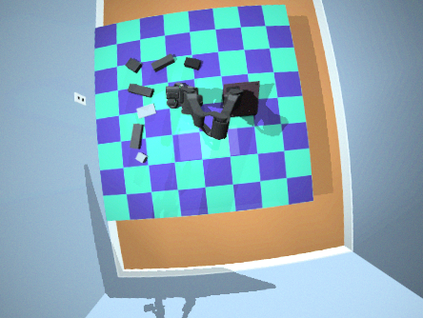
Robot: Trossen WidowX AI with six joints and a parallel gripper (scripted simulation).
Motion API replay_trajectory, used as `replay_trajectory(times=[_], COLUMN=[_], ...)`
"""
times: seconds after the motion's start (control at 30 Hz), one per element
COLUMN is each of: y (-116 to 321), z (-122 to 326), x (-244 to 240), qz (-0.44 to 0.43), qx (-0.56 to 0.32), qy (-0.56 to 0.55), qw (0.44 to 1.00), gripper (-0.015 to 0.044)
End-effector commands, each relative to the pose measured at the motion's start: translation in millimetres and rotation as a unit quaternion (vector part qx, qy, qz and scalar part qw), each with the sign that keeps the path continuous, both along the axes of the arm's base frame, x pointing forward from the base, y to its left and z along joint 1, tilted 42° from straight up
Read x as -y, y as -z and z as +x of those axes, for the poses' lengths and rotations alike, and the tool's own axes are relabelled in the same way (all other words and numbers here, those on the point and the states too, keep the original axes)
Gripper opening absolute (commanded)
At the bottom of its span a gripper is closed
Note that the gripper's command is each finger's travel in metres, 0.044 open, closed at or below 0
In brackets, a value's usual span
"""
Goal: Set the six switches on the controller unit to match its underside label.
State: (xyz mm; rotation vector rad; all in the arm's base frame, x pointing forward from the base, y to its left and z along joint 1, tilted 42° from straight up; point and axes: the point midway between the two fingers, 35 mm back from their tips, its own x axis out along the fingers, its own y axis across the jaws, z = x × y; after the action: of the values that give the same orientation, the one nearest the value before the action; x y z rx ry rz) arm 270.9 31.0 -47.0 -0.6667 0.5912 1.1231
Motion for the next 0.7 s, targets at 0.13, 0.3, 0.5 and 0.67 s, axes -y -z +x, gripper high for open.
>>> replay_trajectory(times=[0.13, 0.3, 0.5, 0.67], y=[-24, -24, -27, -29], z=[-44, -40, 2, 20], x=[14, 15, 15, 13], qz=[0.002, 0.003, 0.009, 0.012], qx=[0.003, -0.009, -0.108, -0.143], qy=[0.002, 0.013, 0.119, 0.166], qw=[1.0, 1.0, 0.987, 0.976], gripper=[0.0, 0.0, 0.0, 0.0])
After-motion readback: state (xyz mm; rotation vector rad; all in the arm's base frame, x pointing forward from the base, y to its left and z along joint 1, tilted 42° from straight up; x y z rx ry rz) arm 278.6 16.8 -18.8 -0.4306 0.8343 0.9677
